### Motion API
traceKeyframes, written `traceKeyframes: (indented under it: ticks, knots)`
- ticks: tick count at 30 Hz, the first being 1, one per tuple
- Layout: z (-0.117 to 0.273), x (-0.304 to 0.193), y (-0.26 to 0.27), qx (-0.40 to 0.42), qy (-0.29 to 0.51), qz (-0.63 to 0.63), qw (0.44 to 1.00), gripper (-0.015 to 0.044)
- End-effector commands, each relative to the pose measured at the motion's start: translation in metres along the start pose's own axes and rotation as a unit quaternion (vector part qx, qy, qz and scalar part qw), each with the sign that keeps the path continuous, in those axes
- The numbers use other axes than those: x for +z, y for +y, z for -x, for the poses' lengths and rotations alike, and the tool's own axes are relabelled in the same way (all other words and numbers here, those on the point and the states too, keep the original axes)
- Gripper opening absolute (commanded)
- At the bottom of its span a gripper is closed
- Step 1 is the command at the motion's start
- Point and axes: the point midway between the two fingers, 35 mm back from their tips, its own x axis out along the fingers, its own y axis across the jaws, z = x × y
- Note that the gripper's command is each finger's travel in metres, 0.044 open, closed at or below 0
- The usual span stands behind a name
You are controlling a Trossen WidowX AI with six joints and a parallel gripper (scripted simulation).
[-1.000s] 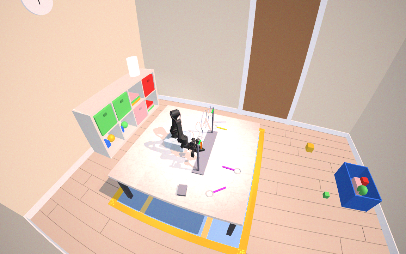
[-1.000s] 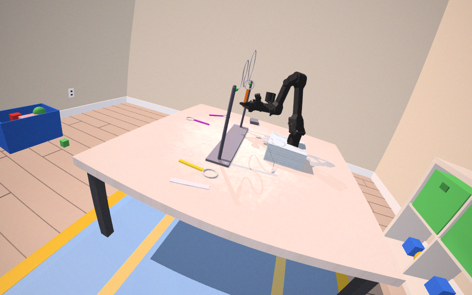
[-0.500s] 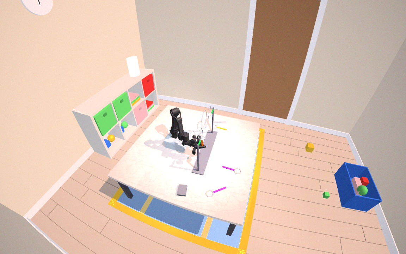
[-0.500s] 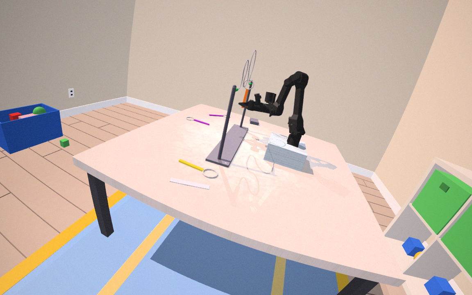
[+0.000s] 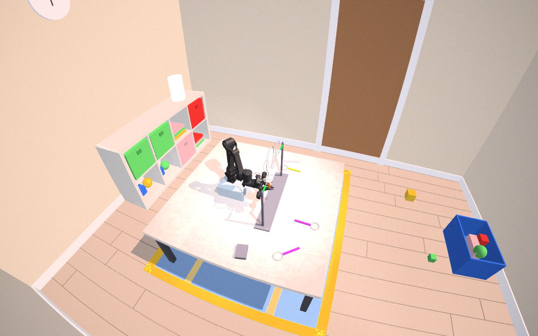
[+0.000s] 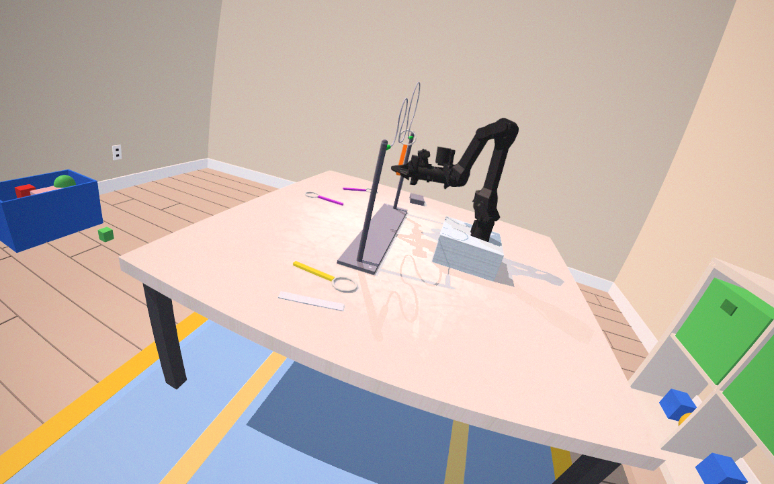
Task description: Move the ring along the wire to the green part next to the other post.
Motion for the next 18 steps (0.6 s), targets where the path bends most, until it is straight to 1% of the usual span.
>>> traceKeyframes:
  ticks: [1,18]
  knots:
    - [0.005,0.0,0.009,0.003,0.016,-0.027,1.0,-0.015]
    - [0.033,0.012,0.056,0.036,0.118,-0.169,0.978,-0.015]
